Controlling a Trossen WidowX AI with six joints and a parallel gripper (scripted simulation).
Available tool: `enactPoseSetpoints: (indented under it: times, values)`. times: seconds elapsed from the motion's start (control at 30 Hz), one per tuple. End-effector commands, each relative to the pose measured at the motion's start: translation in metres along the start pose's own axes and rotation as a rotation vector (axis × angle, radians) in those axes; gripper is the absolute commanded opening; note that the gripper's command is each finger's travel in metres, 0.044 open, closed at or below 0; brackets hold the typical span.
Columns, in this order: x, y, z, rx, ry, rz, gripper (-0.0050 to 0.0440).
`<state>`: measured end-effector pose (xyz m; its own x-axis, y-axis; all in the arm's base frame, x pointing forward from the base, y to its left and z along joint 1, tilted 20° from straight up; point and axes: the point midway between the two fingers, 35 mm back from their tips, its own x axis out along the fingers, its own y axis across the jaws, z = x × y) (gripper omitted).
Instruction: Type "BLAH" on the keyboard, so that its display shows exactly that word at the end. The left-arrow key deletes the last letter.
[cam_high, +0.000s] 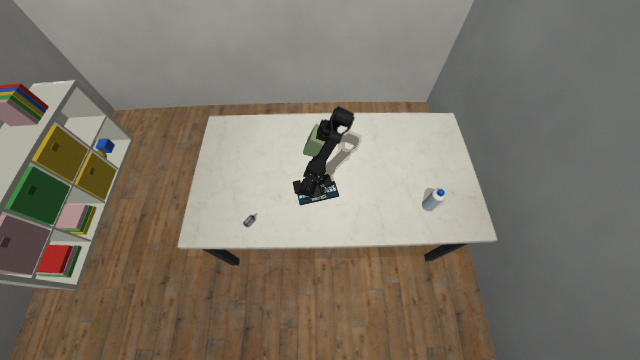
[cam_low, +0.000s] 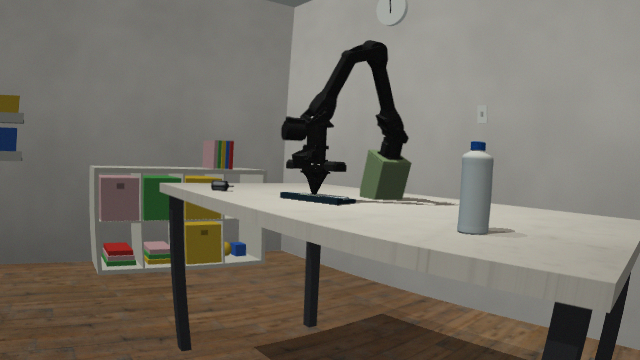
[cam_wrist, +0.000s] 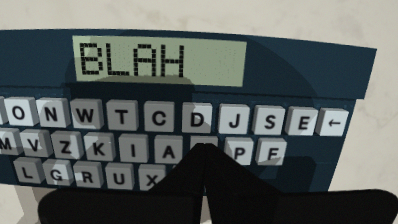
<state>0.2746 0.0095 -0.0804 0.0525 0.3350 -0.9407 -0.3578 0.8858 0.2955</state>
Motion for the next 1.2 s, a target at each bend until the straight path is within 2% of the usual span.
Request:
enactPoseSetpoints:
  times: [0.0,0.27,0.47,0.7,0.8,0.97,1.17]
  values:
    - [-0.002,0.000,0.004,-0.005,-0.014,-0.006,-0.0050]
    - [-0.003,-0.001,0.005,-0.006,-0.016,-0.008,-0.0050]
    - [-0.039,-0.003,0.009,-0.014,-0.032,-0.018,-0.0050]
    - [-0.041,-0.003,0.008,-0.013,-0.030,-0.017,-0.0050]
    - [-0.037,0.013,0.002,-0.009,-0.026,-0.016,-0.0050]
    - [-0.031,0.063,-0.023,-0.006,-0.016,-0.010,-0.0050]
    - [-0.031,0.068,-0.026,-0.006,-0.016,-0.009,-0.0050]
